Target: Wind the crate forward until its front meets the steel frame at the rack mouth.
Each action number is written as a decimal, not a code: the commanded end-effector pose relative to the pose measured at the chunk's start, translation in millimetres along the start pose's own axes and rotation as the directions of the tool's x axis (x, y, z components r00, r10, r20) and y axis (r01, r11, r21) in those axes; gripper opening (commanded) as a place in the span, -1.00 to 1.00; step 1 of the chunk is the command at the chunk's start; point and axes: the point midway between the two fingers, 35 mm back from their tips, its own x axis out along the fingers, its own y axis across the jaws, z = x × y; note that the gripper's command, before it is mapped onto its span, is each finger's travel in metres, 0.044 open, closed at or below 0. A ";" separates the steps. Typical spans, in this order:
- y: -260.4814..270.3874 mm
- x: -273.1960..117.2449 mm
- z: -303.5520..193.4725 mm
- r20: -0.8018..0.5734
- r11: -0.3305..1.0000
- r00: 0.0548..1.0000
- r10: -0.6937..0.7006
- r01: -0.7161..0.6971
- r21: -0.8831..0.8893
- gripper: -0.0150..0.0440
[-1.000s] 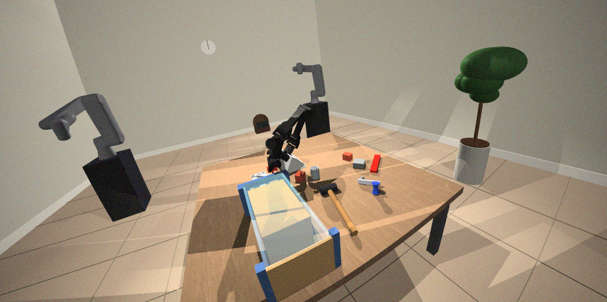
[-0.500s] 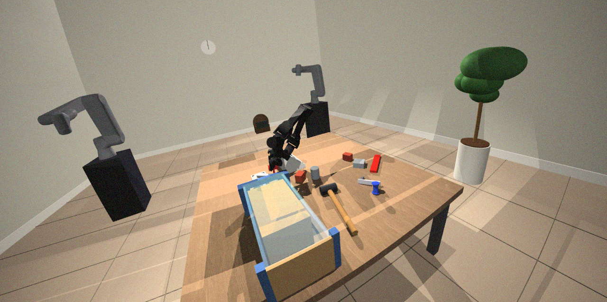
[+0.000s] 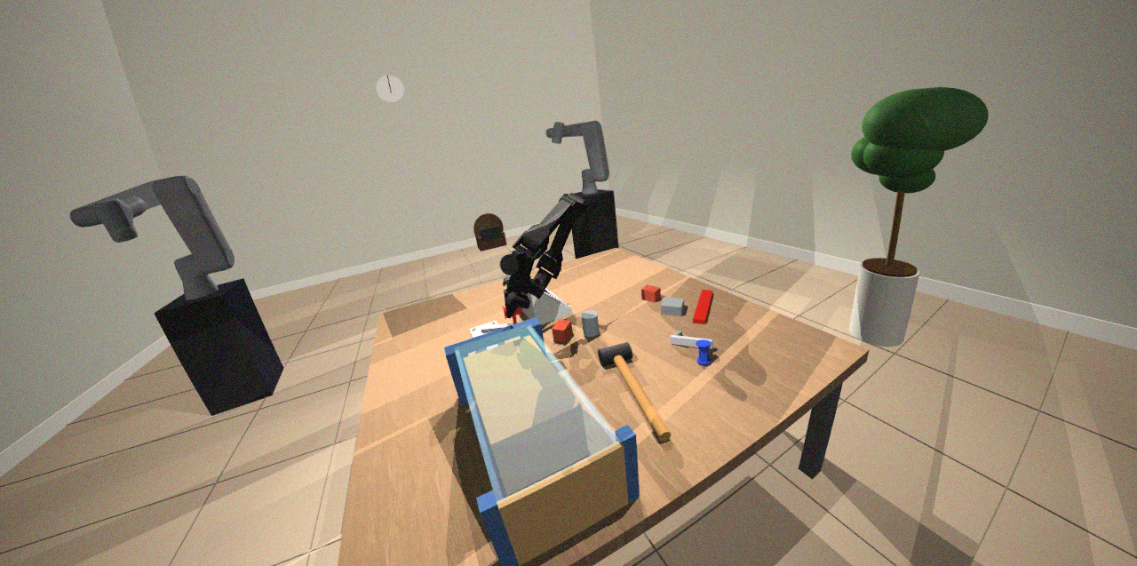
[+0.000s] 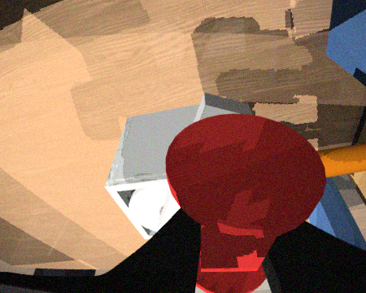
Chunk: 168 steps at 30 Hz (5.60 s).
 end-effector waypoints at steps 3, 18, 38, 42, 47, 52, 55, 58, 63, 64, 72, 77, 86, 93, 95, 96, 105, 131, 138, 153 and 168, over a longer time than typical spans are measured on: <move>14.8 0.6 5.6 0.016 1.000 1.000 0.025 -0.025 0.001 -0.49; 31.3 0.2 5.8 0.016 1.000 1.000 0.026 -0.026 0.002 -0.49; 52.7 1.3 2.3 0.015 1.000 0.999 0.028 -0.028 0.002 -0.49; 56.9 1.7 1.2 0.015 1.000 0.999 0.028 -0.028 0.002 -0.49; 61.9 2.3 -0.5 0.015 1.000 0.999 0.028 -0.028 0.002 -0.49; 67.1 3.1 -2.5 0.015 1.000 0.999 0.028 -0.028 0.002 -0.49; 69.9 3.6 -3.7 0.015 1.000 0.999 0.029 -0.029 0.003 -0.49; 73.0 4.2 -5.2 0.015 1.000 0.999 0.029 -0.029 0.003 -0.49; 77.6 5.2 -7.5 0.014 1.000 0.999 0.029 -0.029 0.003 -0.49; 78.8 5.5 -8.2 0.014 1.000 0.999 0.029 -0.029 0.003 -0.49; 86.0 7.3 -12.7 0.014 1.000 0.999 0.030 -0.030 0.003 -0.49; 90.2 8.6 -15.6 0.014 1.000 0.999 0.030 -0.030 0.003 -0.49; 97.8 11.3 -21.8 0.013 1.000 0.999 0.030 -0.030 0.003 -0.49; 102.9 13.4 -26.7 0.012 1.000 0.999 0.030 -0.030 0.003 -0.49; 104.3 14.1 -28.3 0.012 1.000 0.999 0.031 -0.031 0.004 -0.49; 105.2 14.5 -29.2 0.012 1.000 0.999 0.031 -0.031 0.004 -0.49; 110.9 17.6 -36.3 0.011 1.000 0.999 0.031 -0.031 0.004 -0.49; 123.5 27.9 -59.5 0.009 0.999 0.999 0.032 -0.032 0.004 -0.49; 125.7 31.0 -66.4 0.008 0.999 0.999 0.032 -0.032 0.004 -0.49; 128.4 37.6 -80.8 0.007 0.999 0.999 0.032 -0.032 0.005 -0.49; 128.4 44.4 -95.8 0.006 0.999 0.999 0.032 -0.032 0.005 -0.49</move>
